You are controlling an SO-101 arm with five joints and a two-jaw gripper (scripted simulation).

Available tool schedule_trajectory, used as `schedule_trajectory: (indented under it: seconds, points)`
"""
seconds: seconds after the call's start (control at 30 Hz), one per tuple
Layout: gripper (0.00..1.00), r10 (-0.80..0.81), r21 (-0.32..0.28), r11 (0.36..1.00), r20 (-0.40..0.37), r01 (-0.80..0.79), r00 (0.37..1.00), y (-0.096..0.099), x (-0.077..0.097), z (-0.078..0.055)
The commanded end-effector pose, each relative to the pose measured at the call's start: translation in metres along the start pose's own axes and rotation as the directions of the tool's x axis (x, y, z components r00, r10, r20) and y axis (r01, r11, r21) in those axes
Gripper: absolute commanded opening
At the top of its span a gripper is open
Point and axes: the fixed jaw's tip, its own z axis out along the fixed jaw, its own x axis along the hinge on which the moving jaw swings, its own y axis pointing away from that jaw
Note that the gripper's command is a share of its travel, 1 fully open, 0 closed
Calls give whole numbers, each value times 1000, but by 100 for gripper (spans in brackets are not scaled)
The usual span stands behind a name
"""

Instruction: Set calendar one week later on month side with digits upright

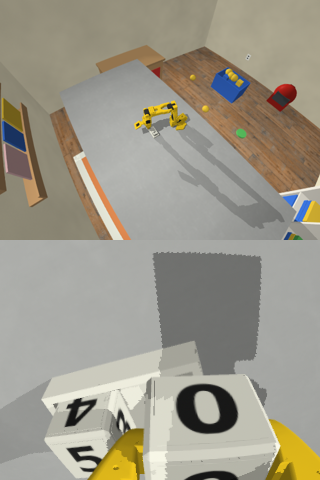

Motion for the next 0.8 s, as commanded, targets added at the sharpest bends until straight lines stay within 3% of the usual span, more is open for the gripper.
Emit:
schedule_trajectory:
  seconds: [0.0,0.23,0.33,0.57,0.77]
  points:
    - [0,-174,6,985,74,174,982,32,-1,-11]
    - [0,-485,16,874,71,485,871,86,23,-9]
    - [0,-527,18,850,71,527,847,93,28,-9]
    - [0,-773,27,633,65,774,631,134,67,-6]
    - [0,-908,32,417,59,908,415,156,103,-4]
